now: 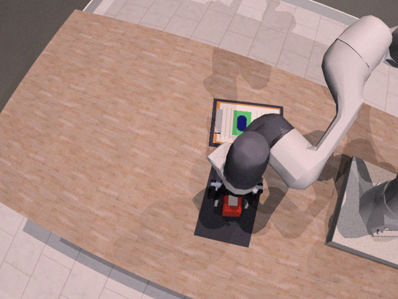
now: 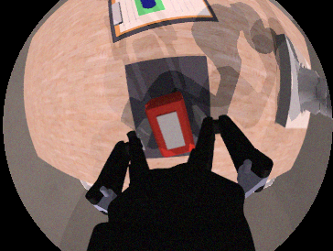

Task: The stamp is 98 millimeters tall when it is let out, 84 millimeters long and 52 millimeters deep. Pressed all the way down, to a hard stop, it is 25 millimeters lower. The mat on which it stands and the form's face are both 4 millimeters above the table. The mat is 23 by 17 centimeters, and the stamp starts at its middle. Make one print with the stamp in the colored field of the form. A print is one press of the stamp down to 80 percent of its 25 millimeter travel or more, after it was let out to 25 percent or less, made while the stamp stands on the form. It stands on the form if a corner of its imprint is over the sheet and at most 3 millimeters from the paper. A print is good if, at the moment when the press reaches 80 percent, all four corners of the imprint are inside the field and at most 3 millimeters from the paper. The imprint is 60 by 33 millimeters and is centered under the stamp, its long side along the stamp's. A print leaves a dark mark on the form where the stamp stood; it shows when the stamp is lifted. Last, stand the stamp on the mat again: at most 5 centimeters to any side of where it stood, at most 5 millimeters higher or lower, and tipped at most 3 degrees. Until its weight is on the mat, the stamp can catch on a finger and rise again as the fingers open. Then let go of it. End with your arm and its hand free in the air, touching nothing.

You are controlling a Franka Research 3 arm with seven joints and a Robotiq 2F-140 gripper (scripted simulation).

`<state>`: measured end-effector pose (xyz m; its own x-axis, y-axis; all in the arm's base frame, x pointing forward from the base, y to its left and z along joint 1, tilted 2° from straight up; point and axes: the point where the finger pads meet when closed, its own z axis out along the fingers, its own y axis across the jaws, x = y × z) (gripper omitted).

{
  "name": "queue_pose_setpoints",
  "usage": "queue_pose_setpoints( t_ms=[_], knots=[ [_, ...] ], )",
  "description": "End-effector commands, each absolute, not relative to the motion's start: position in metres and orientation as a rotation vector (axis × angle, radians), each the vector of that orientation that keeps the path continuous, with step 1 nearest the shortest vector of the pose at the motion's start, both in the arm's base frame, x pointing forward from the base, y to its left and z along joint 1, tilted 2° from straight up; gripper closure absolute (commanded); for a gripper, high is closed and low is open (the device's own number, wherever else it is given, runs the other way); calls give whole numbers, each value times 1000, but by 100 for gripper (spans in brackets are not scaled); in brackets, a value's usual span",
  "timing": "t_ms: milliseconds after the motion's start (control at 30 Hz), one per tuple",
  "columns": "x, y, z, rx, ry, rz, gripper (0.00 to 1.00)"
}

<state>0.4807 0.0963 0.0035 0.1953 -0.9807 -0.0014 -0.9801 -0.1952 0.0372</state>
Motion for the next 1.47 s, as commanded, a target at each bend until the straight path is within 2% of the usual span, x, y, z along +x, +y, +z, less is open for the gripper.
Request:
queue_pose_setpoints(
  t_ms=[0,367,600,1433],
  knots=[
    [480,97,3,2404,-1980,-37,45],
    [481,97,22,2404,-1980,-37,45],
    [484,98,92,2404,-1980,-37,45],
    [484,98,93,2404,-1980,-37,45]
  ],
)
